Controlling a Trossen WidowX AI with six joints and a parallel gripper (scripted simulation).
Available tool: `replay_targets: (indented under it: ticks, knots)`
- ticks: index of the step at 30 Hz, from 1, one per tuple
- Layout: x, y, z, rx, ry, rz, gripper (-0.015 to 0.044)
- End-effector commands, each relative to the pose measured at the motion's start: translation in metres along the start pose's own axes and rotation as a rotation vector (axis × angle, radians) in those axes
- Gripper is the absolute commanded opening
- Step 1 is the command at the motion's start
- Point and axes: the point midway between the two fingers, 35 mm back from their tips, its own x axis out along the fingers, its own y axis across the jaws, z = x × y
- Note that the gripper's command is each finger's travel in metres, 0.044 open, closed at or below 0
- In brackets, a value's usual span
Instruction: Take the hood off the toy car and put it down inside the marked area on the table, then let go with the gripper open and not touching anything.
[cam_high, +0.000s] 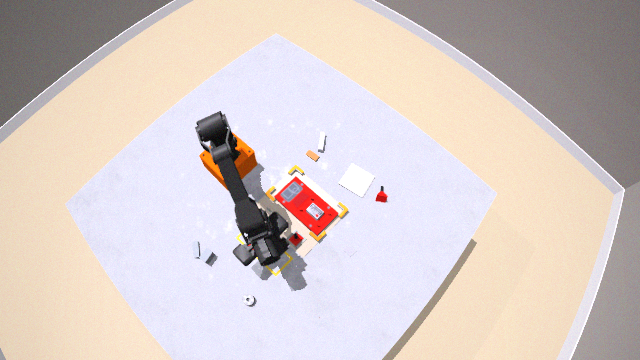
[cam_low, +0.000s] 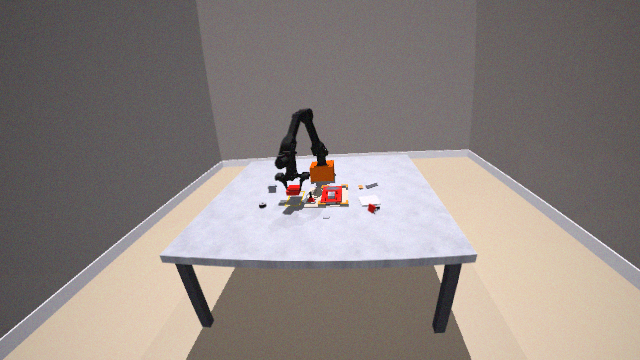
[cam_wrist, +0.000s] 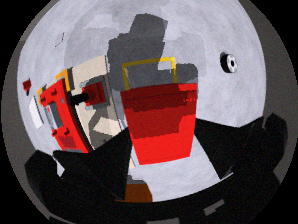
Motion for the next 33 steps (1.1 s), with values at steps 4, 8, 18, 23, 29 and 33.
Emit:
replay_targets:
  ticks: [4, 8, 18, 23, 29, 33]
  knots:
    - [0.011, 0.001, -0.005, -0.007, 0.015, 0.000, 0.0000]
    - [0.014, 0.001, -0.005, -0.007, 0.015, 0.000, 0.0000]
    - [0.021, 0.001, -0.006, -0.007, 0.015, 0.000, 0.0000]
    - [0.021, 0.001, -0.006, -0.007, 0.015, 0.000, 0.0000]
    - [0.022, 0.001, -0.006, -0.007, 0.015, 0.000, 0.0000]
    - [0.024, 0.001, -0.006, -0.007, 0.015, 0.000, 0.0000]
